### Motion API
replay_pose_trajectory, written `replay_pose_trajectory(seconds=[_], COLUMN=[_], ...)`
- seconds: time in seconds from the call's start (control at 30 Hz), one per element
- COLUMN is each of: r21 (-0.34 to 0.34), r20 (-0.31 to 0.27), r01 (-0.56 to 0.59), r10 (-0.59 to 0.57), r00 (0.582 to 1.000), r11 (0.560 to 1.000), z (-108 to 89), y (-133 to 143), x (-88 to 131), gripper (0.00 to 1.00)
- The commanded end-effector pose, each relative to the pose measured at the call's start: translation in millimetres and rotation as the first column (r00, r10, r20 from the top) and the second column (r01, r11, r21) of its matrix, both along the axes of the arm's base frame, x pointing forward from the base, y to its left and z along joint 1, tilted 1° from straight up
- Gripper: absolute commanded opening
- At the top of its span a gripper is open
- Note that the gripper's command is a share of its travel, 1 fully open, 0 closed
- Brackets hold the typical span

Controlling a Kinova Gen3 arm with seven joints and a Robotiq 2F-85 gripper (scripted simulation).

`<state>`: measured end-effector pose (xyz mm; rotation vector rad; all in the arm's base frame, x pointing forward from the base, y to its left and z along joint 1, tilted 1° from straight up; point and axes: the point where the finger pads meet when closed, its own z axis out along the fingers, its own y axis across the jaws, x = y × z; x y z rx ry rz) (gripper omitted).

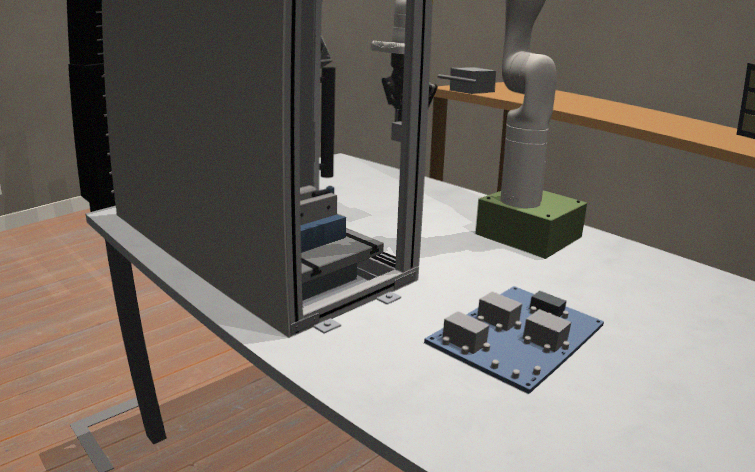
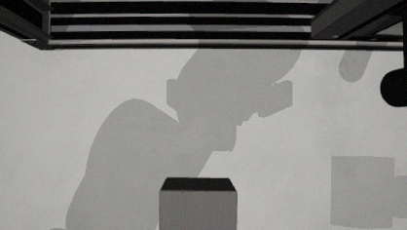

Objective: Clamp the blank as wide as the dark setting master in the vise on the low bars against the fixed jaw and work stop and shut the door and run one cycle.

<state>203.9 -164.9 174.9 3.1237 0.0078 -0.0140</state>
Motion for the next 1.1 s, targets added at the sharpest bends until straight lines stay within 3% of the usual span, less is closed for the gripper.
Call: replay_pose_trajectory(seconds=[0.0, 0.27, 0.43, 0.83, 1.0, 1.07], r21=[0.007, 0.007, 0.004, 0.004, 0.005, 0.005], r20=[0.004, 0.004, 0.000, 0.000, -0.005, -0.005], r01=[-0.014, -0.014, -0.240, -0.240, -0.454, -0.454], r10=[0.014, 0.014, 0.240, 0.240, 0.454, 0.454], r00=[1.000, 1.000, 0.971, 0.971, 0.891, 0.891], r11=[1.000, 1.000, 0.971, 0.971, 0.891, 0.891], z=[1.2, 1.2, 0.4, 0.4, 0.3, 0.3], y=[0.0, 0.0, 0.6, 0.6, 0.9, 0.9], x=[1.5, 1.5, 0.5, 0.5, 0.4, 0.4], gripper=[0.10, 0.10, 0.10, 0.10, 0.10, 0.10])
